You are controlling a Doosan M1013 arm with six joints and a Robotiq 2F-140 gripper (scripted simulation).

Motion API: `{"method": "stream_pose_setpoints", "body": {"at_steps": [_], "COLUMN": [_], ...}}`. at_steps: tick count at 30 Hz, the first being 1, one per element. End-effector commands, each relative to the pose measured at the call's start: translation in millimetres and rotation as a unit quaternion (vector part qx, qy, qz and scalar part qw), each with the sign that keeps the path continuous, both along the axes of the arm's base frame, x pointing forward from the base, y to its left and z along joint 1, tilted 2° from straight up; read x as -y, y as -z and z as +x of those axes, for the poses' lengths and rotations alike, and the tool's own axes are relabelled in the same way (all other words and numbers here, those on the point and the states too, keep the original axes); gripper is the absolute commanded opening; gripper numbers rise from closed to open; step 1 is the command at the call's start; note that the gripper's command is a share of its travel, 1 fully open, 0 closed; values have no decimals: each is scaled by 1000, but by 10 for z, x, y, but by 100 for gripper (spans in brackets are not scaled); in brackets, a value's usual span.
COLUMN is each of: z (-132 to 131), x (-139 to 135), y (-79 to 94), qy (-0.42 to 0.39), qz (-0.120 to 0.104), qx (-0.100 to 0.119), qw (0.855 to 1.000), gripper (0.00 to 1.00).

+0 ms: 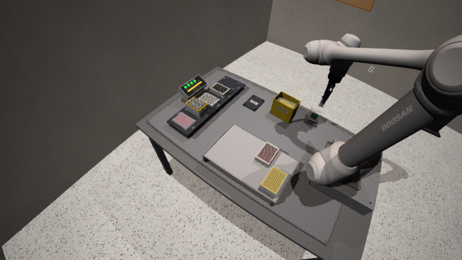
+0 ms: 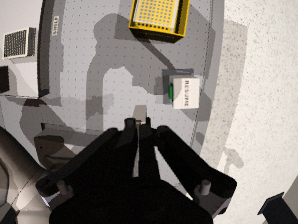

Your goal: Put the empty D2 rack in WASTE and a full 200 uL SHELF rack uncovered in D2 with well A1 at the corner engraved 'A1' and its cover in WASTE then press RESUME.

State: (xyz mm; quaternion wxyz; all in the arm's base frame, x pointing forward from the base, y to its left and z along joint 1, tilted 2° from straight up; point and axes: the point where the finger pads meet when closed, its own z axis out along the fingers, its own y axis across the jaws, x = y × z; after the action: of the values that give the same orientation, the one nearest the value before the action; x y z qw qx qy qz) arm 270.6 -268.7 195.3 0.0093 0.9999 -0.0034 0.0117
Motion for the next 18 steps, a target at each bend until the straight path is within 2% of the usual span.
{"method": "stream_pose_setpoints", "body": {"at_steps": [1, 18], "z": [1, 7], "x": [0, 5], "y": [42, 292], "qy": [0, 0], "qz": [0, 0], "qx": [0, 0], "qw": [1000, 1000], "gripper": [0, 0]}}
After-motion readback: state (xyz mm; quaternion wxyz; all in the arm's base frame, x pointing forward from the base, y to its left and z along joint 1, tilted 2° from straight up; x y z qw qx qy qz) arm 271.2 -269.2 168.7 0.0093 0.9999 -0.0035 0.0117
